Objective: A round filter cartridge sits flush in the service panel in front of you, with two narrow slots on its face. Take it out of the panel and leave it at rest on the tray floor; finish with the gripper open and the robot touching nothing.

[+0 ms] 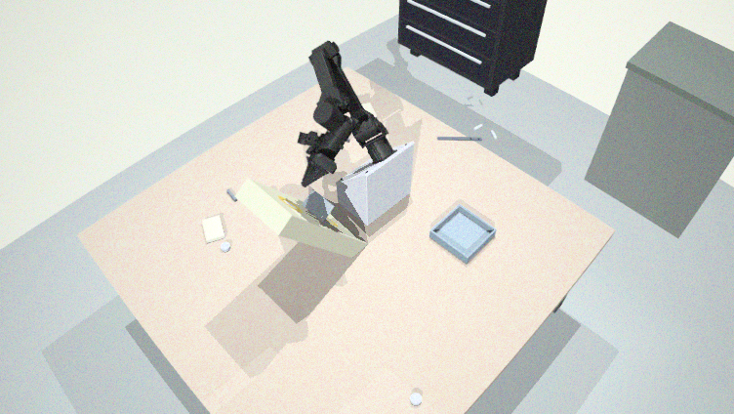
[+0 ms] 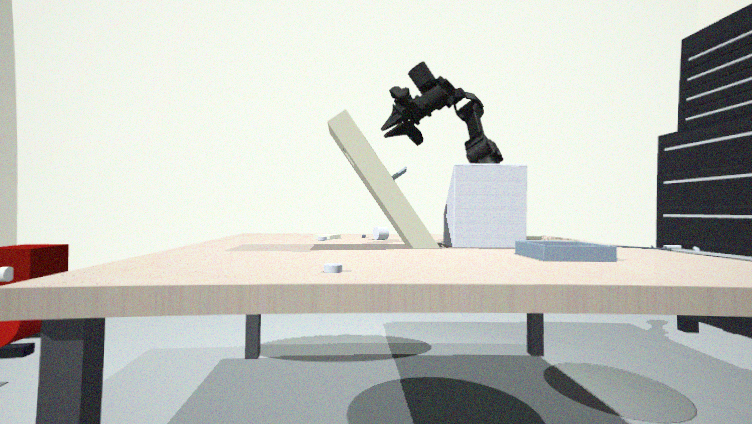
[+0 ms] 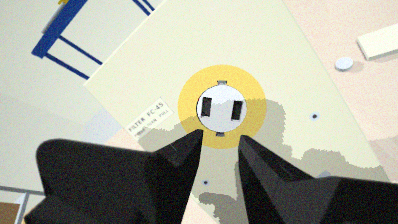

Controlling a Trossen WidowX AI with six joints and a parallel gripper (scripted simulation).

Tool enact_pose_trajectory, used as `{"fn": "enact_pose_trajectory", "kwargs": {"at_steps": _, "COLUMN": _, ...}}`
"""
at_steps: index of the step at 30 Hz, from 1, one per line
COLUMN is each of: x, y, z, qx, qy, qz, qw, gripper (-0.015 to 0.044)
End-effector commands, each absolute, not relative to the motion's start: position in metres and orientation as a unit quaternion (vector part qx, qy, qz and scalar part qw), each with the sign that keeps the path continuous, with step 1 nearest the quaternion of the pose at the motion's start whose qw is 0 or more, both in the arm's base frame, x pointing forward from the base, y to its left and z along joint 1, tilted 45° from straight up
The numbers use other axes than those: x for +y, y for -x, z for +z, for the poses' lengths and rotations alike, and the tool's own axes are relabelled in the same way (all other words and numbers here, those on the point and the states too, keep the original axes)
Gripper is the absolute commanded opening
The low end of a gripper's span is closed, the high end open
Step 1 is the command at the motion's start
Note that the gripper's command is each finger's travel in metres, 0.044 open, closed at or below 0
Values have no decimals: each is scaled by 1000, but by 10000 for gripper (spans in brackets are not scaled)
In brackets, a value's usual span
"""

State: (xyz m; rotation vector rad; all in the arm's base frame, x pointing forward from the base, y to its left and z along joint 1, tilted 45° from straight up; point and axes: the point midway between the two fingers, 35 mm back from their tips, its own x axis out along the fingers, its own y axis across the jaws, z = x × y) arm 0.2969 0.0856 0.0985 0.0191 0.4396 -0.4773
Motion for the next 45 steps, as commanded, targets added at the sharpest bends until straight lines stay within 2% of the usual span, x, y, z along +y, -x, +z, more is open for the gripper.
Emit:
{"fn": "enact_pose_trajectory", "kwargs": {"at_steps": 1, "x": 84, "y": -298, "z": 96, "qx": 216, "qy": -6, "qz": -236, "qw": 947, "gripper": 109}}
{"fn": "enact_pose_trajectory", "kwargs": {"at_steps": 33, "x": 60, "y": -339, "z": 76, "qx": 214, "qy": -6, "qz": -236, "qw": 948, "gripper": 109}}
{"fn": "enact_pose_trajectory", "kwargs": {"at_steps": 45, "x": 60, "y": -340, "z": 75, "qx": 213, "qy": -6, "qz": -236, "qw": 948, "gripper": 109}}
